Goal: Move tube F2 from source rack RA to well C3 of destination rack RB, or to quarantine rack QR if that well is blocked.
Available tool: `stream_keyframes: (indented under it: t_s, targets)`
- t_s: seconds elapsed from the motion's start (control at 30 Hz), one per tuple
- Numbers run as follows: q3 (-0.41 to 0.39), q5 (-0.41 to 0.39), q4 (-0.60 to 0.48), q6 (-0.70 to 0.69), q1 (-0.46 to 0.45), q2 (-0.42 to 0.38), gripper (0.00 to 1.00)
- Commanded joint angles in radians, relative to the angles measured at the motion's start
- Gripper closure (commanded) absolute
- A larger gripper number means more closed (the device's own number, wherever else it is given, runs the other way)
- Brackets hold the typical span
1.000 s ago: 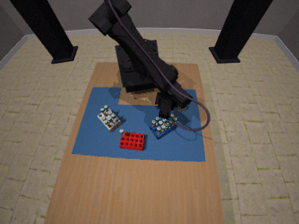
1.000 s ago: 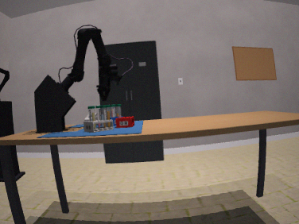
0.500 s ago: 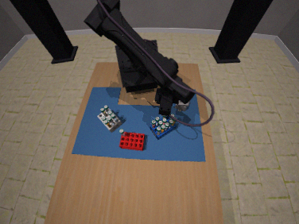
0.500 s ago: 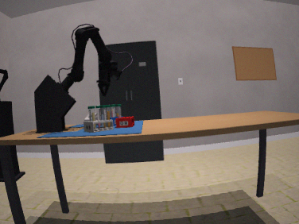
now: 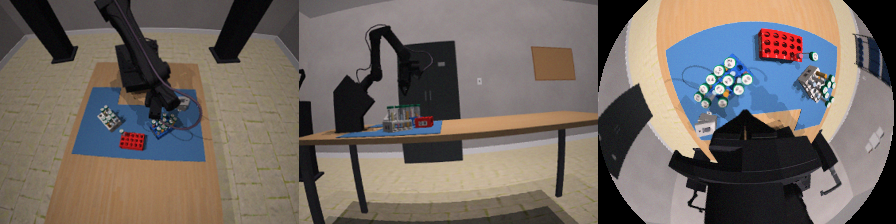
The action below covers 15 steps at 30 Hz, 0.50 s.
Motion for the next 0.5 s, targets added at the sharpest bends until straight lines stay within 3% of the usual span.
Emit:
stream_keyframes:
  t_s: [0.0, 0.27, 0.47]
  targets:
    - [-0.006, -0.078, 0.028, -0.094, -0.067, -0.033, 1.00]
    - [-0.031, -0.225, 0.049, -0.250, -0.285, -0.050, 1.00]
    - [-0.018, -0.326, 0.062, -0.351, -0.430, -0.012, 1.00]
